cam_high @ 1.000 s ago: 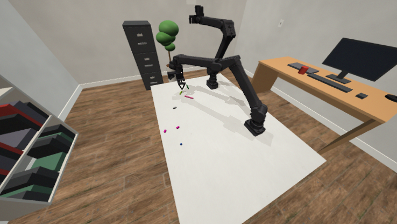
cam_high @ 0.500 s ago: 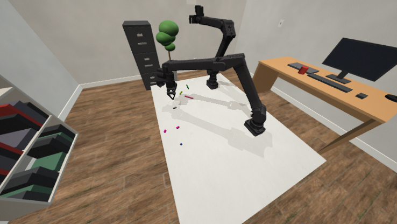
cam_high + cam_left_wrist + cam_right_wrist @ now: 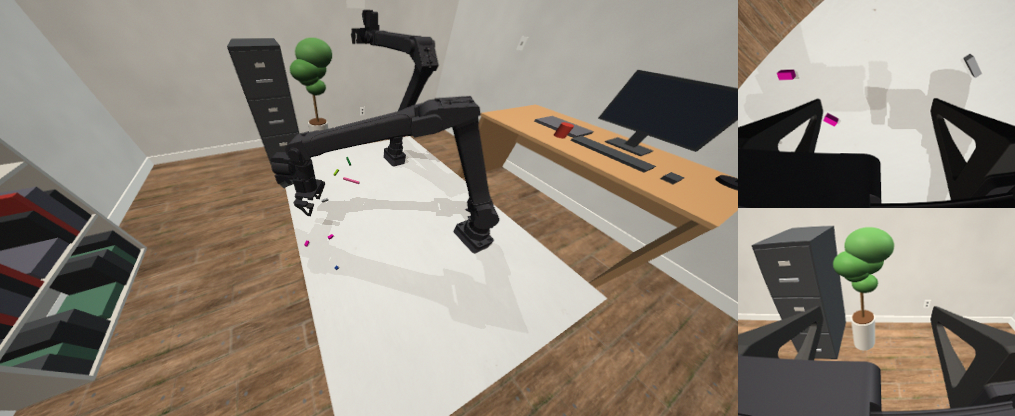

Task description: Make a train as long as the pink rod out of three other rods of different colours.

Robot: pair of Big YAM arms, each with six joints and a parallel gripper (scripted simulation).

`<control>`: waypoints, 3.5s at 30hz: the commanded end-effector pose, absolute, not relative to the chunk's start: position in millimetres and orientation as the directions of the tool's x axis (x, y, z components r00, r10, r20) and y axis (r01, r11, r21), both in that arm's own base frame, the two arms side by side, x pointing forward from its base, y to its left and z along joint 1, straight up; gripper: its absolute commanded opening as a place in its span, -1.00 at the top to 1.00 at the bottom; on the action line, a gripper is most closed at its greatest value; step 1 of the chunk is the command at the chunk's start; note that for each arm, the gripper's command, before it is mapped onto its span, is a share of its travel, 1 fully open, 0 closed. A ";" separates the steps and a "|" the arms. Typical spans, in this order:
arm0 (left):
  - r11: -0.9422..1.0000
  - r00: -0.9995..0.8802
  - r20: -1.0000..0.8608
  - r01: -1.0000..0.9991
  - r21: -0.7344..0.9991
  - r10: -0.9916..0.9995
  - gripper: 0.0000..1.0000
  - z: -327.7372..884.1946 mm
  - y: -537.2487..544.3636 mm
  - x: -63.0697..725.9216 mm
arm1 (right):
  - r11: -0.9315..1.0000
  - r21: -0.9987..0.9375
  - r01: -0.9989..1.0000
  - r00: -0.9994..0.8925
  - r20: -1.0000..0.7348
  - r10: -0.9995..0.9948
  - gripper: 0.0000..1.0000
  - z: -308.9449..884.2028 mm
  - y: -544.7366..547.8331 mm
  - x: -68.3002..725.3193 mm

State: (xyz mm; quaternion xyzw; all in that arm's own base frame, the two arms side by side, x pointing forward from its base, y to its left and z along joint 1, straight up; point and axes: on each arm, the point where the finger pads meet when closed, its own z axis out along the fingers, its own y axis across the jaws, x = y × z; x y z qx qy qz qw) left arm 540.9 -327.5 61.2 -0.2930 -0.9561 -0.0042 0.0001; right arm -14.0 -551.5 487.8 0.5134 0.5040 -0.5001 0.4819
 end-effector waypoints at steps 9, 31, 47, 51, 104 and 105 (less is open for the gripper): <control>0.604 -0.603 -0.040 0.797 0.021 0.797 -1.00 74.9 -220.4 555.4 | -0.031 0.000 1.000 0.000 -1.000 0.000 -1.00 500.5 -544.6 -17.4; 0.358 -0.358 -0.005 0.934 0.005 0.934 -1.00 52.7 -92.1 529.8 | -0.031 0.000 1.000 0.000 -1.000 0.000 -1.00 500.5 -544.6 -17.4; 0.368 -0.368 -0.006 0.930 0.010 0.930 0.53 54.9 -86.9 533.1 | -0.031 0.000 1.000 0.000 -1.000 0.000 -1.00 500.5 -544.6 -17.4; 0.368 -0.368 -0.006 0.930 0.010 0.930 0.53 54.9 -86.9 533.1 | -0.031 0.000 1.000 0.000 -1.000 0.000 -1.00 500.5 -544.6 -17.4; 0.367 -0.367 0.000 0.930 -0.002 0.930 0.53 10.1 -86.9 531.0 | -0.031 0.000 1.000 0.000 -1.000 0.000 -1.00 500.5 -544.6 -17.4; 0.367 -0.367 0.001 0.930 -0.002 0.930 0.53 8.3 -86.8 530.7 | -0.031 0.000 1.000 0.000 -1.000 0.000 -1.00 500.5 -544.6 -17.4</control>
